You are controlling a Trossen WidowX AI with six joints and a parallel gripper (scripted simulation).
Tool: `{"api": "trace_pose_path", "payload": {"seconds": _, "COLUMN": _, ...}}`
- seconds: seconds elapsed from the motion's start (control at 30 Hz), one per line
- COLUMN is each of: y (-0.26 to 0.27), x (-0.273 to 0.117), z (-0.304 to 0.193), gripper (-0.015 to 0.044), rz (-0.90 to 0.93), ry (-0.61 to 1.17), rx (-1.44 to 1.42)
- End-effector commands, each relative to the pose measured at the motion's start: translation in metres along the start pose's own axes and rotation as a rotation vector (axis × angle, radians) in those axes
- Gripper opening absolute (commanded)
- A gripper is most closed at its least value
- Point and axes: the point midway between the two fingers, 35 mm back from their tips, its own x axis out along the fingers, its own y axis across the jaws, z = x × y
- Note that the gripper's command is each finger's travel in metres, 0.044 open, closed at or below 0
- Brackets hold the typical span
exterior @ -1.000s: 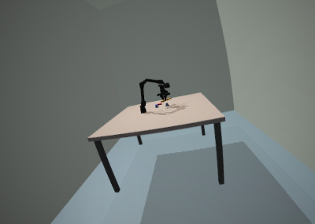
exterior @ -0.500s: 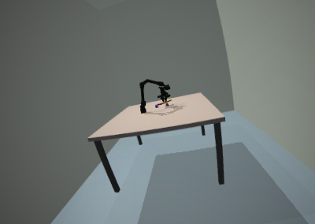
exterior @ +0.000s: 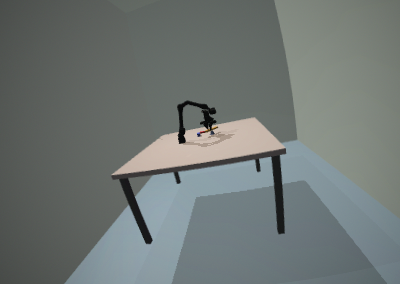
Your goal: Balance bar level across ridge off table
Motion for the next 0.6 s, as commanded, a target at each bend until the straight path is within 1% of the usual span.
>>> {"api": "trace_pose_path", "payload": {"seconds": 0.0, "y": 0.0001, "x": 0.0002, "z": 0.0009, "gripper": 0.0000, "rz": 0.001, "ry": -0.004, "rx": 0.005}}
{"api": "trace_pose_path", "payload": {"seconds": 0.57, "y": 0.0001, "x": 0.0016, "z": 0.0009, "gripper": 0.0000, "rz": 0.001, "ry": -0.004, "rx": 0.005}}
